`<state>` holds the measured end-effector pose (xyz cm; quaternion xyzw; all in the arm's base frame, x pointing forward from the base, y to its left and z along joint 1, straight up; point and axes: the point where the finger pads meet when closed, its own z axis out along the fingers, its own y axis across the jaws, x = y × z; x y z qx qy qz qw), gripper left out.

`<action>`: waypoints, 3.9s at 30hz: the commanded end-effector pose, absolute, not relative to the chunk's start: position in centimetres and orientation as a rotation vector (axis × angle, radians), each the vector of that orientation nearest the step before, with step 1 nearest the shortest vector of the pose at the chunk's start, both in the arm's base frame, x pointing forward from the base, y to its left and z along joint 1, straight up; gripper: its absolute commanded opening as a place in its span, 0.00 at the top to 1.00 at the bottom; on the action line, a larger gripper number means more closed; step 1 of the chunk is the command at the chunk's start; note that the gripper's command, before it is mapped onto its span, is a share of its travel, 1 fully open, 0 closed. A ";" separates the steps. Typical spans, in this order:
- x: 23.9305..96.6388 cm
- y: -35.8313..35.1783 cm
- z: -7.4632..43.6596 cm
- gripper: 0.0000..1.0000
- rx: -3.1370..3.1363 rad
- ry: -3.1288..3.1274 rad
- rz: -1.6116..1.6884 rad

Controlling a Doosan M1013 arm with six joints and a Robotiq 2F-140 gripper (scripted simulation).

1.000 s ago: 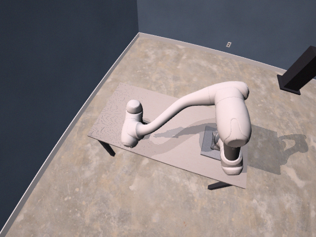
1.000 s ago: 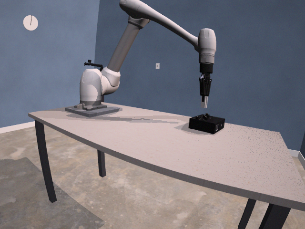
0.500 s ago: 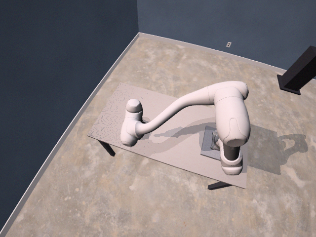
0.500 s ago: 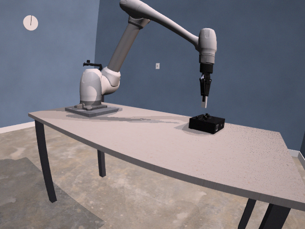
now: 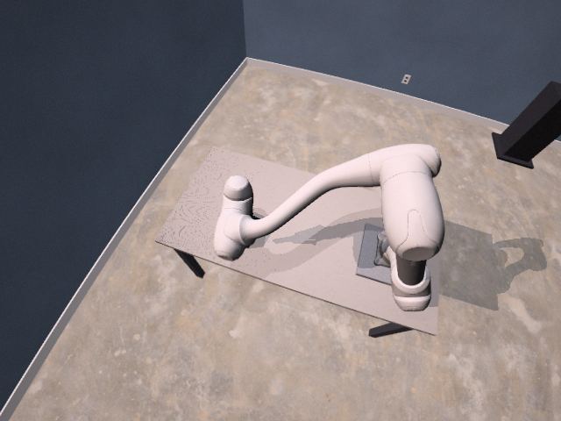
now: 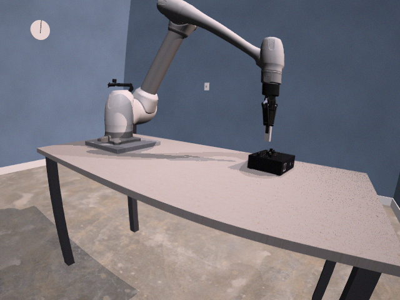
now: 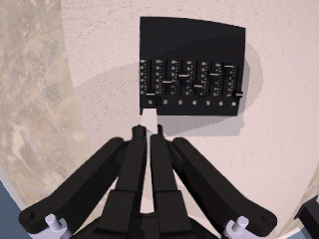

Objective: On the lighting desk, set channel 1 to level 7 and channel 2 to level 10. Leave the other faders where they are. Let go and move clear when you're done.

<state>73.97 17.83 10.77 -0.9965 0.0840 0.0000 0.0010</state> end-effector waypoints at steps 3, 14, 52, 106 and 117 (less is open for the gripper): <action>74.0 17.8 10.7 0.90 -3.128 0.263 0.000; 74.0 17.8 10.1 0.90 -3.128 0.263 0.000; 74.0 17.8 8.4 0.90 -3.128 0.263 0.000; 74.0 17.8 7.9 0.90 -3.128 0.263 0.000; 74.0 17.8 7.3 0.90 -3.128 0.263 0.000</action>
